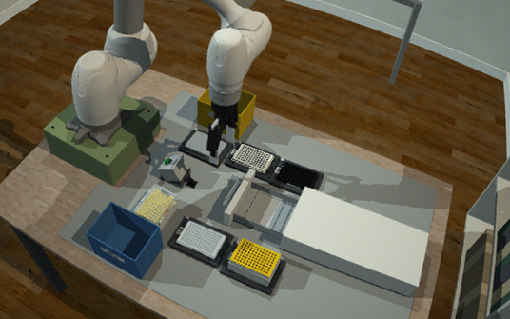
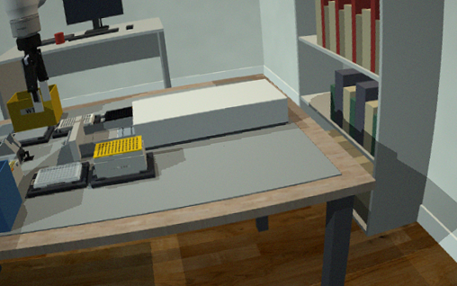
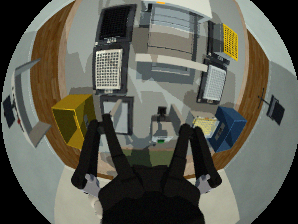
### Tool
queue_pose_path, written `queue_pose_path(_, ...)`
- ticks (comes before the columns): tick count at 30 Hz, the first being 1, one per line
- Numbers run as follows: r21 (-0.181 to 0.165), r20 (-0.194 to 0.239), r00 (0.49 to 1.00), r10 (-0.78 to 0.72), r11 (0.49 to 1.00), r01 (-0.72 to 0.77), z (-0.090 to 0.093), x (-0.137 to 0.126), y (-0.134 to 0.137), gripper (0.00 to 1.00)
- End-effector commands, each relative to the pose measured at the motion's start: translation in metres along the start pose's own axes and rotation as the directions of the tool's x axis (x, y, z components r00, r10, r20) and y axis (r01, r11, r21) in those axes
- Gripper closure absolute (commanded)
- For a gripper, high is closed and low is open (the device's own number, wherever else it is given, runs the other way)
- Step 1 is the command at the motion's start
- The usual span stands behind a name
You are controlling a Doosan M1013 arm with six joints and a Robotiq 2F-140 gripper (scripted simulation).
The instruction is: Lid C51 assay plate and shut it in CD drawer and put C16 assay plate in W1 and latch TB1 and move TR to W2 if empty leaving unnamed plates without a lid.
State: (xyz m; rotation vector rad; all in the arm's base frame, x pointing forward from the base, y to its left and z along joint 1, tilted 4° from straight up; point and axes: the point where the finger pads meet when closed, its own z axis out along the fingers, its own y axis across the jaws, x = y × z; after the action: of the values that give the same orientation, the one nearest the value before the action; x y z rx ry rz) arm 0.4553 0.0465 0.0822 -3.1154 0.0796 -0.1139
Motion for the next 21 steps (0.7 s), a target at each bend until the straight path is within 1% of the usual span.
queue_pose_path(1,0.0,0.0,1.0,0.0,1.0,0.0,-0.001,-0.008,-0.007,0.34)
queue_pose_path(13,0.0,0.0,1.0,0.0,1.0,0.0,-0.002,-0.044,-0.039,0.34)
queue_pose_path(15,0.0,0.0,1.0,0.0,1.0,0.0,-0.002,-0.044,-0.039,0.34)
queue_pose_path(21,0.0,0.0,1.0,0.0,1.0,0.0,-0.003,-0.063,-0.054,0.34)
